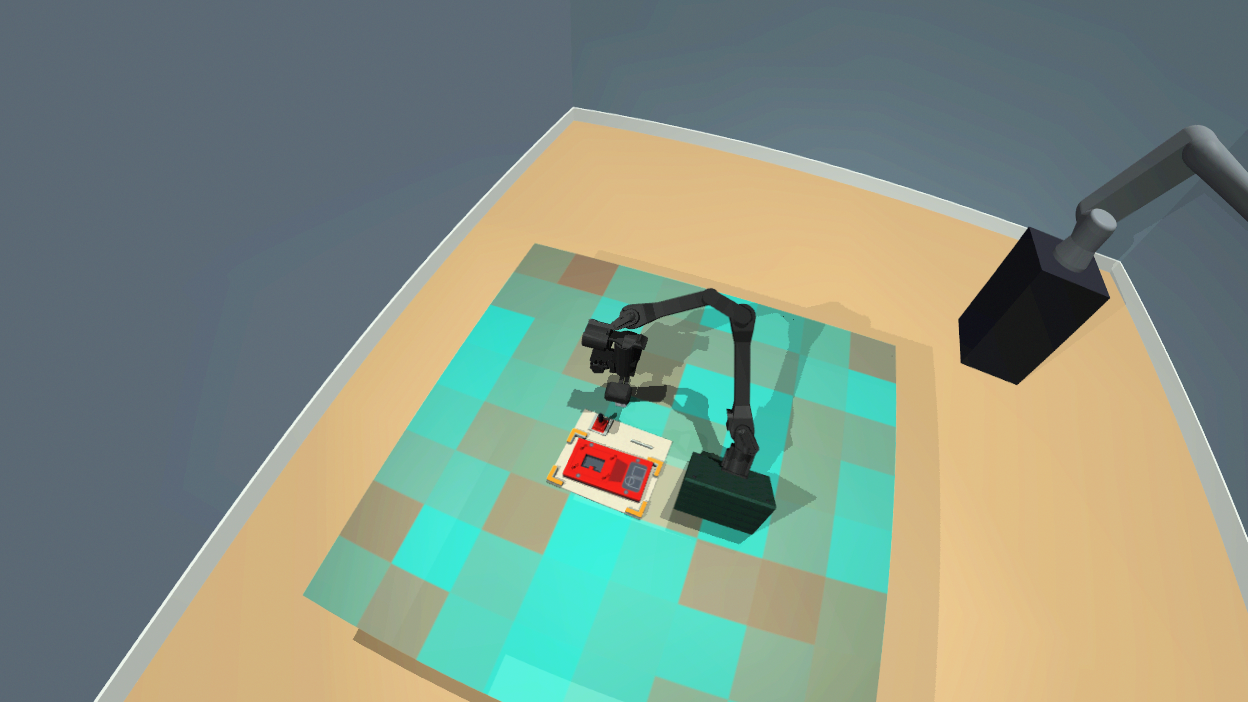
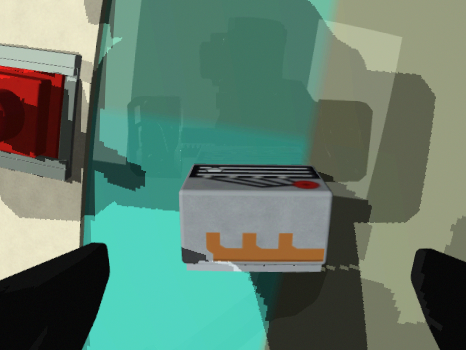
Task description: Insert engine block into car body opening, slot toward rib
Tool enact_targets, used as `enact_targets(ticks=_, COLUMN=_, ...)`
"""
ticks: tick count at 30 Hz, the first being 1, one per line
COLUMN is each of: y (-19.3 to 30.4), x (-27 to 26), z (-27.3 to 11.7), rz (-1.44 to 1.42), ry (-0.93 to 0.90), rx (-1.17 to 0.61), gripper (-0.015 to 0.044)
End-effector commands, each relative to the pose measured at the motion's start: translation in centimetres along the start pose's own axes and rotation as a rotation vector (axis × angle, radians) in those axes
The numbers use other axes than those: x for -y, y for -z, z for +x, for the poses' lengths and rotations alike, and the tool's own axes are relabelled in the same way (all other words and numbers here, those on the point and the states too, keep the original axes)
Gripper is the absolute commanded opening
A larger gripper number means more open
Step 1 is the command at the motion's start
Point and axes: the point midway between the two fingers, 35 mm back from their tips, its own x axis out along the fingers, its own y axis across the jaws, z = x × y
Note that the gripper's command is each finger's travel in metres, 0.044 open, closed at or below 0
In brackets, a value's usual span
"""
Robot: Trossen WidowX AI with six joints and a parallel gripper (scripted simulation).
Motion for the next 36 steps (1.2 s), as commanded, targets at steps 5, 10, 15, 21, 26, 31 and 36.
enact_targets(ticks=5, y=0.0, x=-0.2, z=1.3, rz=-0.013, ry=0.002, rx=-0.007, gripper=0.0440)
enact_targets(ticks=10, y=0.0, x=-0.2, z=2.1, rz=-0.012, ry=0.002, rx=-0.007, gripper=0.0440)
enact_targets(ticks=15, y=0.0, x=-0.2, z=3.0, rz=-0.012, ry=0.003, rx=-0.007, gripper=0.0440)
enact_targets(ticks=21, y=0.0, x=-0.1, z=3.9, rz=-0.012, ry=0.004, rx=-0.007, gripper=0.0440)
enact_targets(ticks=26, y=0.1, x=-0.1, z=4.3, rz=-0.012, ry=0.004, rx=-0.008, gripper=0.0414)
enact_targets(ticks=31, y=0.1, x=-0.1, z=4.3, rz=-0.012, ry=0.004, rx=-0.008, gripper=0.0282)
enact_targets(ticks=36, y=0.1, x=-0.1, z=4.3, rz=-0.012, ry=0.004, rx=-0.008, gripper=0.0190)
